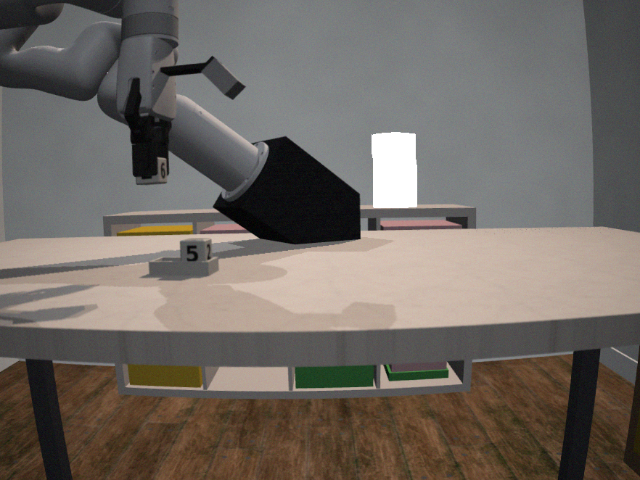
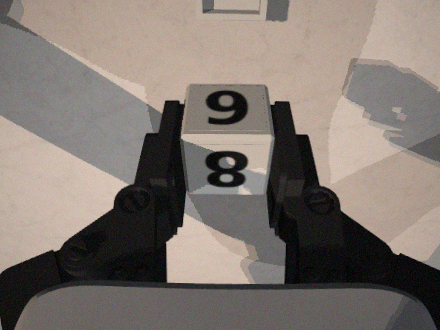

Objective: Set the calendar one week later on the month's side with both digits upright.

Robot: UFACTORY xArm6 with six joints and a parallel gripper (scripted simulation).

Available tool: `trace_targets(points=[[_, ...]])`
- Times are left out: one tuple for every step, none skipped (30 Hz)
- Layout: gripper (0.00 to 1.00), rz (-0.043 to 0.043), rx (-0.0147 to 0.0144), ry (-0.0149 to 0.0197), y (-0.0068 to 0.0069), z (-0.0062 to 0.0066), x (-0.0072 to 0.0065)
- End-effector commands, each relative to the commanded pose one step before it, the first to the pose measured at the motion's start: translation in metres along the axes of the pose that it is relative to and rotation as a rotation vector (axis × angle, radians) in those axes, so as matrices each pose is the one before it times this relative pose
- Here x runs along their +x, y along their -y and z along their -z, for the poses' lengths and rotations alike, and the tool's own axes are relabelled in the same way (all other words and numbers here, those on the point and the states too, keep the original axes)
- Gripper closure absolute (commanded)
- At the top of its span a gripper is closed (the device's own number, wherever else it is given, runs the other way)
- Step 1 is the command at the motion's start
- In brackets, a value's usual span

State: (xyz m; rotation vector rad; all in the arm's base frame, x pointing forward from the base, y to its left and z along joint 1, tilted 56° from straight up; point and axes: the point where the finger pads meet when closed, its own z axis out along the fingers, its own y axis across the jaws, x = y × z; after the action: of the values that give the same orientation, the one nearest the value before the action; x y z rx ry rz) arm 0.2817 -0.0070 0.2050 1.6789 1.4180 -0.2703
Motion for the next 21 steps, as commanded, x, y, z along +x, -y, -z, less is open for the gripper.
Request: trace_targets(points=[[0.71, -0.01514, 0.00693, 0.02332, -0.0041, -0.00083, 0.02335], [0.71, 0.0, 0.0, 0.0, 0.0, 0.0, 0.0], [0.71, 0.0, 0.0, 0.0, 0.0, 0.0, 0.0], [0.71, 0.0, 0.0, 0.0, 0.0, 0.0, 0.0], [0.71, 0.0, 0.0, 0.0, 0.0, 0.0, 0.0], [0.71, 0.0, 0.0, 0.0, 0.0, 0.0, 0.0], [0.71, 0.0, 0.0, 0.0, 0.0, 0.0, 0.0], [0.71, 0.0, 0.0, 0.0, 0.0, 0.0, 0.0], [0.71, 0.0, 0.0, 0.0, 0.0, 0.0, 0.0], [0.71, 0.0, 0.0, 0.0, 0.0, 0.0, 0.0], [0.71, 0.0, 0.0, 0.0, 0.0, 0.0, 0.0], [0.71, 0.0, 0.0, 0.0, 0.0, -0.00001, 0.0], [0.71, 0.0, 0.0, 0.00001, 0.0, -0.00009, 0.0], [0.71, -0.00001, 0.0, 0.00001, -0.00001, -0.00024, 0.0], [0.71, -0.00001, -0.00001, 0.00002, -0.00001, -0.00044, 0.00001], [0.71, -0.00001, -0.00001, 0.00004, -0.00001, -0.00068, 0.00001], [0.71, -0.00001, 0.0, 0.00005, -0.00001, -0.00095, 0.00001], [0.71, 0.0, 0.0, 0.00005, -0.00001, -0.00124, 0.00001], [0.71, 0.0, 0.00001, 0.00005, 0.0, -0.00154, 0.00001], [0.71, -0.00002, -0.00002, 0.00001, -0.00003, -0.00182, 0.00002], [0.71, 0.00001, 0.00001, -0.00001, -0.00001, -0.0021, 0.00002]])
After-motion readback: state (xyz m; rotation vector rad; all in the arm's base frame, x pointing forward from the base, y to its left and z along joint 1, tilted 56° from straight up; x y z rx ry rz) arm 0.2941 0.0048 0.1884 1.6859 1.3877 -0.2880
